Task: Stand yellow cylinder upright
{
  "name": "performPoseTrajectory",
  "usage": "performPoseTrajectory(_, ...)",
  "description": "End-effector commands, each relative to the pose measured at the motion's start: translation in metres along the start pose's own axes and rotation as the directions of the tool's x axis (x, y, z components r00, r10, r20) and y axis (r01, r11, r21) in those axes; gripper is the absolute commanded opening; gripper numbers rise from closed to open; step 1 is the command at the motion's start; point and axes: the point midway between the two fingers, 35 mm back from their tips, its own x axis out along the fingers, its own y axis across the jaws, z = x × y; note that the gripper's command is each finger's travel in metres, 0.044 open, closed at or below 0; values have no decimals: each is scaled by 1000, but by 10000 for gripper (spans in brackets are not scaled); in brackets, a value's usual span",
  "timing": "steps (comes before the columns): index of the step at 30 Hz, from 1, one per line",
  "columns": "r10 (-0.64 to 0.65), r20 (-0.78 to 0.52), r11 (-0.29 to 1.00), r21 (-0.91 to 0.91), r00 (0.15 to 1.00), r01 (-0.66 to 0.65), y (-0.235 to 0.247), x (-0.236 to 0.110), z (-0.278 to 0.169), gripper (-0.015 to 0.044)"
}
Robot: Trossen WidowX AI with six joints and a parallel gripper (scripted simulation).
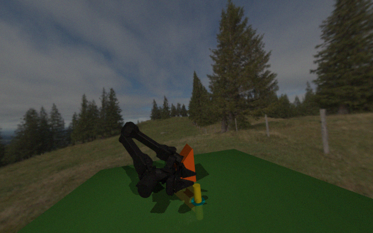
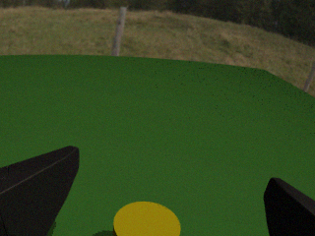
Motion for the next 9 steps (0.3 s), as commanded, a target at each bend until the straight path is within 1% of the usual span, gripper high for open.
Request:
performPoseTrajectory(1,3,1,1000,7,1000,-3,4,-1,20,400)
performPoseTrajectory(5,-1,10,1000,6,1000,1,7,-3,42,400)
performPoseTrajectory(9,4,8,1000,12,1000,-4,7,-3,45,400)
